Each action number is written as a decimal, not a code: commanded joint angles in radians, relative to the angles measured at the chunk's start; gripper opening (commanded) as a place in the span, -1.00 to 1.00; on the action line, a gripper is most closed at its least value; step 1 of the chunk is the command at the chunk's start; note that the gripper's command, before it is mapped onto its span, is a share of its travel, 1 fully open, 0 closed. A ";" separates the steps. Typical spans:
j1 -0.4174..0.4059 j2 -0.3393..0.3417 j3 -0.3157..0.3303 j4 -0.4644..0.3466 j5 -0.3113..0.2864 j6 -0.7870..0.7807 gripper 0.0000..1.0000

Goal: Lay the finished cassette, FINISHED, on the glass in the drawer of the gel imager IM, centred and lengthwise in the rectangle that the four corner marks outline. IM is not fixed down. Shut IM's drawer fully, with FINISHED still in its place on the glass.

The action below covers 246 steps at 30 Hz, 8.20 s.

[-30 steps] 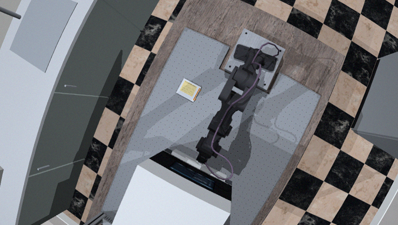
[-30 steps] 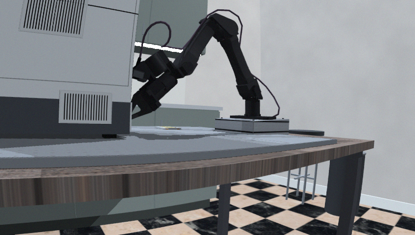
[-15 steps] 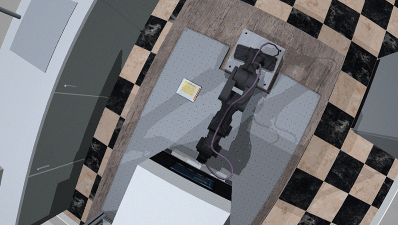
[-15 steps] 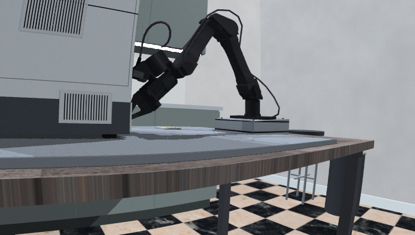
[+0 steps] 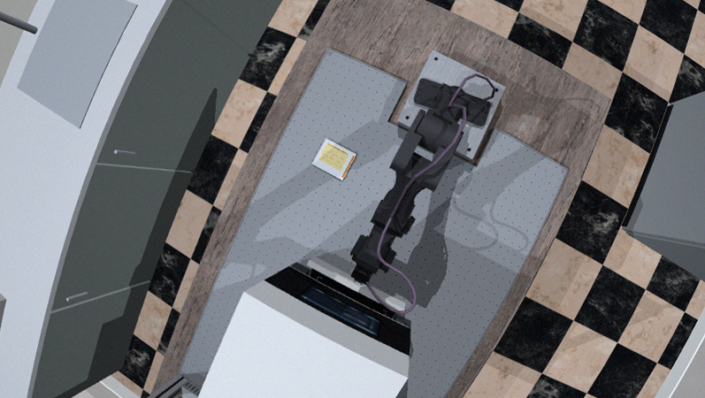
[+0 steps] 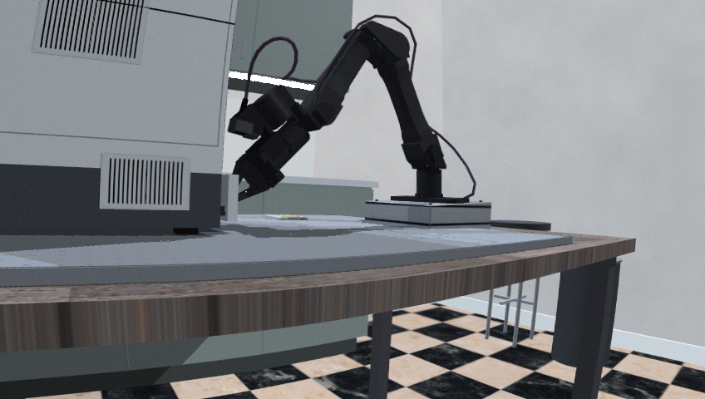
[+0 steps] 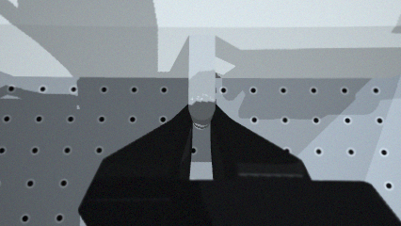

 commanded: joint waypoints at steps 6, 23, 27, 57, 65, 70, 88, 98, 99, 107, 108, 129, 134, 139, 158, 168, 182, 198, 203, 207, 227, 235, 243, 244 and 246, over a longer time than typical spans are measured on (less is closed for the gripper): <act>0.004 -0.042 0.078 -0.126 0.000 -0.004 -1.00; 0.001 -0.066 0.094 -0.341 -0.002 -0.010 -1.00; -0.001 -0.083 0.068 -0.332 -0.003 -0.010 -1.00; -0.007 -0.146 -0.008 -0.301 -0.006 -0.011 -1.00; -0.007 -0.146 -0.008 -0.301 -0.006 -0.011 -1.00; -0.007 -0.146 -0.008 -0.301 -0.006 -0.011 -1.00; -0.005 -0.096 0.115 -0.501 0.001 -0.016 -1.00; -0.008 -0.149 0.047 -0.507 -0.001 -0.015 -1.00; -0.008 -0.153 0.041 -0.505 -0.001 -0.015 -1.00; -0.012 -0.186 -0.007 -0.491 -0.003 -0.016 -1.00; -0.012 -0.190 -0.013 -0.489 -0.003 -0.016 -1.00; -0.011 -0.251 -0.072 -0.468 -0.006 -0.018 -1.00; -0.011 -0.251 -0.072 -0.468 -0.006 -0.018 -1.00; -0.011 -0.251 -0.072 -0.468 -0.006 -0.018 -1.00; -0.011 -0.251 -0.072 -0.468 -0.006 -0.018 -1.00; -0.008 -0.182 0.055 -0.660 0.004 -0.023 -1.00; -0.013 -0.252 -0.039 -0.655 0.001 -0.023 -1.00; -0.018 -0.319 -0.126 -0.636 -0.002 -0.024 -1.00; -0.018 -0.337 -0.149 -0.632 -0.003 -0.025 -1.00; -0.016 -0.343 -0.134 -0.632 -0.003 -0.025 -1.00; -0.016 -0.343 -0.131 -0.632 -0.003 -0.025 -1.00; -0.016 -0.343 -0.131 -0.632 -0.003 -0.025 -1.00; -0.015 -0.305 -0.086 -0.677 0.001 -0.027 -1.00; -0.013 -0.288 -0.061 -0.719 0.004 -0.027 -1.00; -0.014 -0.299 -0.056 -0.734 0.005 -0.028 -1.00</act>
